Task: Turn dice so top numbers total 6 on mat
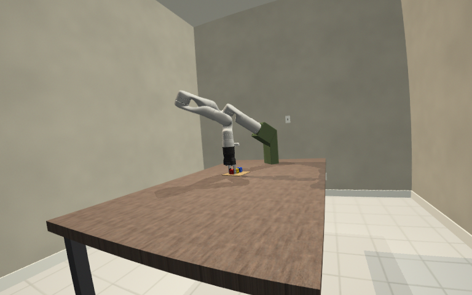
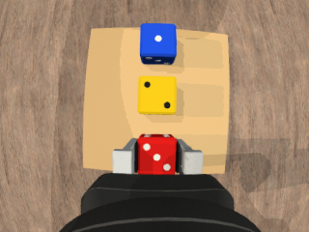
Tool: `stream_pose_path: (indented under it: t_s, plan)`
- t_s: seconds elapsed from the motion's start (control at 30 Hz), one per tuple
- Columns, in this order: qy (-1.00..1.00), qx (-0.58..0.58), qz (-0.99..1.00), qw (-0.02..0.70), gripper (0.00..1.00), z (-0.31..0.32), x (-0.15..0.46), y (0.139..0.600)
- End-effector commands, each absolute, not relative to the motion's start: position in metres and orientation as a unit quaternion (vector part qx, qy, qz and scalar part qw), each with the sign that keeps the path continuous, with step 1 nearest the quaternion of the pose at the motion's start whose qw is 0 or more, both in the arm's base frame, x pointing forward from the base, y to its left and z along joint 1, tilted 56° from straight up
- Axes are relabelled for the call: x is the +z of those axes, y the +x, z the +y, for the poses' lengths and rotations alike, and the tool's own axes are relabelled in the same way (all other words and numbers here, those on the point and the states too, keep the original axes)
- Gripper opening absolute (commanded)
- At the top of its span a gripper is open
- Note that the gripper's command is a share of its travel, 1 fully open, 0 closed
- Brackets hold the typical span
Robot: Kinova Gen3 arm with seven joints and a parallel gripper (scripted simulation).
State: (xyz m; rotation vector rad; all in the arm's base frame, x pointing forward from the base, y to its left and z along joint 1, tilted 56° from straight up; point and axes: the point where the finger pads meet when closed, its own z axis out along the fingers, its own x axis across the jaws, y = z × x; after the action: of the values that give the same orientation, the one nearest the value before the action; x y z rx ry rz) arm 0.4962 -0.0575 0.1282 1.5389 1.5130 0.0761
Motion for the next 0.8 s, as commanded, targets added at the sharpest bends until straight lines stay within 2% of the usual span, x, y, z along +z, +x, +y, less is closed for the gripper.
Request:
stream_pose_path:
  t_s: [0.0,0.77]
  plan:
    - [0.628,0.032,0.618,0.472,0.57,-0.0572,0.1282,0.4965]
    - [0.628,0.032,0.618,0.472,0.57,-0.0589,0.1265,0.4984]
